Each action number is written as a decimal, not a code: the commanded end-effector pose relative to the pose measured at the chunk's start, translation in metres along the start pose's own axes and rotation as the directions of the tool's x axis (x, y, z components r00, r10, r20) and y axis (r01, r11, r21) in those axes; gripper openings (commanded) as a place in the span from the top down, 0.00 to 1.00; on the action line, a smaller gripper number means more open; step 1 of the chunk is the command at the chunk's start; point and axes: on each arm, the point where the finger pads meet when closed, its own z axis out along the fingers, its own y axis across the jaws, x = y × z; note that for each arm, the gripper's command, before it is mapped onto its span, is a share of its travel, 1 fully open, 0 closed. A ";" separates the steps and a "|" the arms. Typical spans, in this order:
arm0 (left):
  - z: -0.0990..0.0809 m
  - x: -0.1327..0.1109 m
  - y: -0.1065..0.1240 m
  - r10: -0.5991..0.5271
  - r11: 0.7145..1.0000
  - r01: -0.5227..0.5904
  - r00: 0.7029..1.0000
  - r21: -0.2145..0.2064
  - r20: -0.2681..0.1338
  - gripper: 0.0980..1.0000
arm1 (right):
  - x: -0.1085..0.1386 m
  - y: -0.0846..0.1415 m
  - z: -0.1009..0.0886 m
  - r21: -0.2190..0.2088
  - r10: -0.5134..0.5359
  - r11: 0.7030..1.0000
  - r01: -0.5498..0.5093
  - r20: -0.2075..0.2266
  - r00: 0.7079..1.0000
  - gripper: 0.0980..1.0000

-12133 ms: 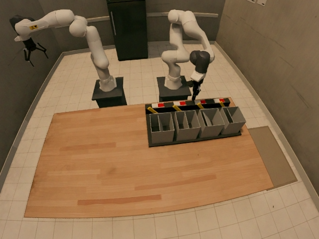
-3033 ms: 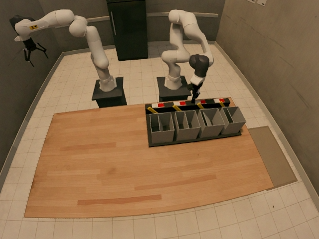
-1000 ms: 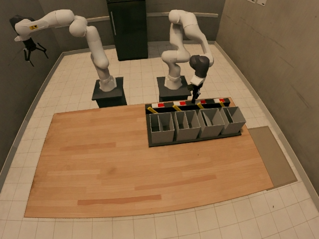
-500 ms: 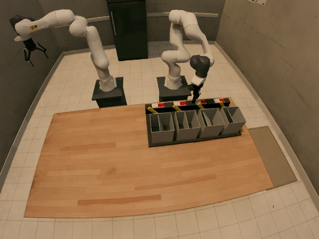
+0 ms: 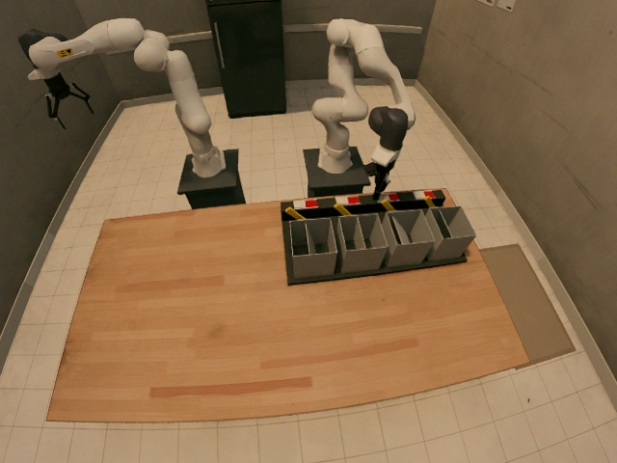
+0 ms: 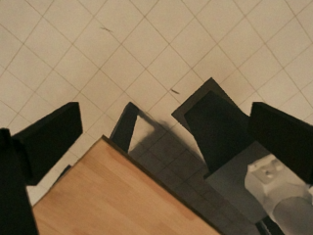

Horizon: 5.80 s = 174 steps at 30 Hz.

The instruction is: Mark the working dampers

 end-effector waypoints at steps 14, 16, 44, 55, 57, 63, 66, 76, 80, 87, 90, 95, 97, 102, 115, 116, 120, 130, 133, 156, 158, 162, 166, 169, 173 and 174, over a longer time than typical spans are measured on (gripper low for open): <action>0.000 -0.011 -0.001 0.008 1.000 -0.008 1.000 0.003 0.004 1.00 | -0.001 0.000 0.001 0.000 -0.005 1.000 0.005 0.004 1.000 0.00; 0.000 -0.012 -0.001 0.008 1.000 -0.008 1.000 0.003 0.004 1.00 | -0.001 0.000 0.001 0.000 -0.005 1.000 0.005 0.004 1.000 0.00; 0.000 -0.027 -0.001 0.008 1.000 -0.008 1.000 0.003 0.004 1.00 | -0.001 0.000 0.001 0.000 -0.005 1.000 0.005 0.004 1.000 0.00; 0.000 -0.032 -0.001 0.008 1.000 -0.008 1.000 0.003 0.004 1.00 | -0.001 0.000 0.001 0.000 -0.005 1.000 0.005 0.004 1.000 0.00; 0.000 -0.033 -0.001 0.008 1.000 -0.008 1.000 0.003 0.004 1.00 | -0.001 0.000 0.001 0.000 -0.005 1.000 0.005 0.004 1.000 0.00; 0.000 -0.035 -0.001 0.008 1.000 -0.008 1.000 0.003 0.004 1.00 | -0.001 0.000 0.001 0.000 -0.005 1.000 0.005 0.004 1.000 0.00; 0.000 -0.036 -0.002 0.008 1.000 -0.008 1.000 0.003 0.004 1.00 | -0.001 0.000 0.001 0.000 -0.005 1.000 0.005 0.004 1.000 0.00; 0.000 -0.039 -0.002 0.008 1.000 -0.008 1.000 0.003 0.004 1.00 | -0.001 0.000 0.001 0.000 -0.005 1.000 0.005 0.004 1.000 0.00; 0.000 -0.040 -0.002 0.008 1.000 -0.008 1.000 0.003 0.004 1.00 | -0.001 0.000 0.001 0.000 -0.005 1.000 0.005 0.004 1.000 0.00; 0.000 -0.041 -0.002 0.008 1.000 -0.008 1.000 0.003 0.004 1.00 | -0.001 0.000 0.001 0.000 -0.005 1.000 0.005 0.004 1.000 0.00; 0.000 -0.042 -0.002 0.008 1.000 -0.008 1.000 0.003 0.004 1.00 | -0.001 0.000 0.001 0.000 -0.005 1.000 0.005 0.004 1.000 0.00; 0.000 -0.042 -0.002 0.008 1.000 -0.008 1.000 0.003 0.004 1.00 | -0.001 0.000 0.001 0.000 -0.005 1.000 0.005 0.004 1.000 0.00; 0.000 -0.042 -0.002 0.008 1.000 -0.008 1.000 0.003 0.004 1.00 | -0.001 0.000 0.001 0.000 -0.005 1.000 0.005 0.004 1.000 0.00; 0.000 -0.042 -0.002 0.008 1.000 -0.008 1.000 0.003 0.004 1.00 | -0.001 0.000 0.001 0.000 -0.005 1.000 0.005 0.004 1.000 0.00; 0.000 -0.043 -0.002 0.008 1.000 -0.008 1.000 0.003 0.004 1.00 | -0.001 0.000 0.001 0.000 -0.005 1.000 0.005 0.004 1.000 0.00; 0.000 -0.043 -0.002 0.008 1.000 -0.008 1.000 0.003 0.004 1.00 | -0.001 0.000 0.001 0.000 -0.005 1.000 0.005 0.004 1.000 0.00; 0.000 -0.043 -0.002 0.008 1.000 -0.008 1.000 0.003 0.004 1.00 | -0.001 0.000 0.001 0.000 -0.005 1.000 0.005 0.004 1.000 0.00; 0.000 -0.043 -0.002 0.008 1.000 -0.008 1.000 0.003 0.004 1.00 | -0.001 0.000 0.001 0.000 -0.005 1.000 0.005 0.004 1.000 0.00; 0.000 -0.043 -0.002 0.008 1.000 -0.008 1.000 0.003 0.004 1.00 | -0.001 0.000 0.001 0.000 -0.005 1.000 0.005 0.004 1.000 0.00; 0.000 -0.044 -0.002 0.008 1.000 -0.008 1.000 0.003 0.004 1.00 | -0.001 0.000 0.001 0.000 -0.005 1.000 0.005 0.004 1.000 0.00; 0.000 -0.044 -0.002 0.008 1.000 -0.008 1.000 0.003 0.004 1.00 | -0.001 0.000 0.001 0.000 -0.005 1.000 0.005 0.004 1.000 0.00; 0.000 -0.044 -0.002 0.008 1.000 -0.008 1.000 0.003 0.004 1.00 | -0.001 0.000 0.001 0.000 -0.005 1.000 0.005 0.004 1.000 0.00; 0.000 -0.044 -0.002 0.008 1.000 -0.008 1.000 0.003 0.004 1.00 | -0.001 0.000 0.001 0.000 -0.005 1.000 0.005 0.004 1.000 0.00; 0.000 -0.043 -0.002 0.008 1.000 -0.008 1.000 0.003 0.004 1.00 | -0.001 0.000 0.001 0.000 -0.005 1.000 0.005 0.004 1.000 0.00; 0.000 -0.041 -0.002 0.008 1.000 -0.008 1.000 0.003 0.004 1.00 | -0.001 0.000 0.001 0.000 -0.005 1.000 0.005 0.004 1.000 0.00; 0.000 -0.040 -0.002 0.008 1.000 -0.008 1.000 0.003 0.004 1.00 | -0.001 0.000 0.001 0.000 -0.005 1.000 0.005 0.004 1.000 0.00</action>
